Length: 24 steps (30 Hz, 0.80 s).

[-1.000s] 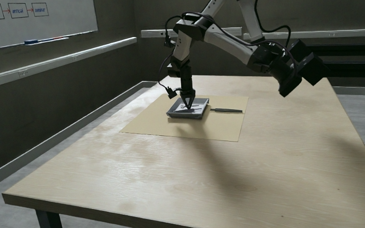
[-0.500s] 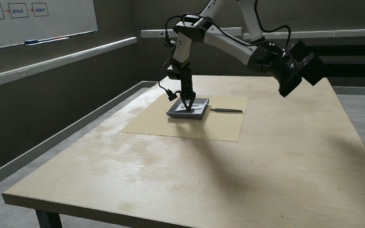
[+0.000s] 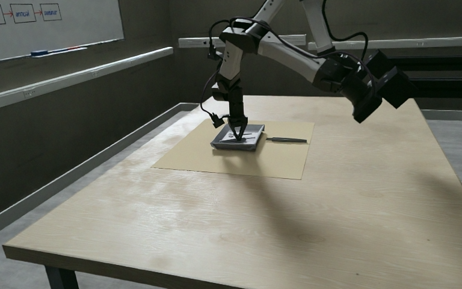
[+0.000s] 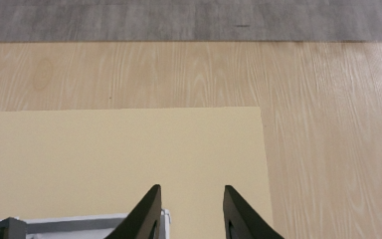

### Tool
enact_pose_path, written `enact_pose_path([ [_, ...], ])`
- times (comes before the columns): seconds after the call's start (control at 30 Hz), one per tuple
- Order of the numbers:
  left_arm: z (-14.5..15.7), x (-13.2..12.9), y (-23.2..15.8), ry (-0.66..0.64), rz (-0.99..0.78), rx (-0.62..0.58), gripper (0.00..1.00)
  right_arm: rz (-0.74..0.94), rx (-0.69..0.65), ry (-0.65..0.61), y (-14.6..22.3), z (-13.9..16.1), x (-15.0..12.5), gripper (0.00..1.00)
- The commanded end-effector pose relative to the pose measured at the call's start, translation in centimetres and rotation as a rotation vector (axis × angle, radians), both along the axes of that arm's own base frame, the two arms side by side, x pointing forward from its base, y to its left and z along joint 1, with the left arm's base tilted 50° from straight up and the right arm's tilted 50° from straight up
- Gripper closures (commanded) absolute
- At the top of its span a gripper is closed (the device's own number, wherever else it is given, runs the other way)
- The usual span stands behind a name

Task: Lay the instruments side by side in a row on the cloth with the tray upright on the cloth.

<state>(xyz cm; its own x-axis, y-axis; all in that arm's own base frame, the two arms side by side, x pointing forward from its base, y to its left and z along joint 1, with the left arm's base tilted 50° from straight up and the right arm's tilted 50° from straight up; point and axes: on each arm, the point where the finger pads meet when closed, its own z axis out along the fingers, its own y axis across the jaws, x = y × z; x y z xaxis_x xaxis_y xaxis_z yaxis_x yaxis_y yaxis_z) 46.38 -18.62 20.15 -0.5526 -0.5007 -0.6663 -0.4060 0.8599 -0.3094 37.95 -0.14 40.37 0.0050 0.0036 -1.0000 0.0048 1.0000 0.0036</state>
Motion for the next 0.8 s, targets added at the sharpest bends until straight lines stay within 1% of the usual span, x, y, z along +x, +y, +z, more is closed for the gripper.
enact_pose_path([
  [0.0, 1.9, -1.1, -0.4, -0.028, -0.01, -0.013, 1.0, 0.005, 0.006, -0.042, 0.3, 1.5, -1.0, 0.67],
  [0.13, 1.3, -1.5, -0.3, -0.012, -0.01, -0.003, 1.0, 0.005, 0.006, -0.042, 0.3, 1.5, -1.0, 0.67],
  [0.17, 2.2, -1.3, -0.5, -0.03, -0.009, -0.014, 1.0, 0.005, 0.006, -0.042, 0.3, 1.5, -1.0, 0.67],
  [0.3, 2.3, -1.4, -0.4, -0.031, -0.007, -0.015, 1.0, 0.005, 0.006, -0.042, 0.3, 1.5, -1.0, 0.67],
  [0.43, 1.7, -1.9, -0.3, -0.013, -0.009, -0.003, 1.0, 0.005, 0.006, -0.042, 0.3, 1.5, -1.0, 0.67],
  [0.5, 2.6, -1.7, -0.5, -0.032, -0.009, -0.016, 1.0, 0.005, 0.006, -0.042, 0.3, 1.5, -1.0, 0.67],
  [0.6, 2.7, -1.8, -0.5, -0.033, -0.009, -0.016, 1.0, 0.005, 0.006, -0.042, 0.3, 1.5, -1.0, 0.67],
  [0.73, 2.2, -2.6, -0.2, -0.014, -0.009, -0.004, 1.0, 0.005, 0.006, -0.042, 0.3, 1.5, -1.0, 0.67],
  [0.77, 3.2, -2.4, -0.4, -0.034, -0.008, -0.017, 1.0, 0.005, 0.006, -0.042, 0.3, 1.5, -1.0, 0.67],
])
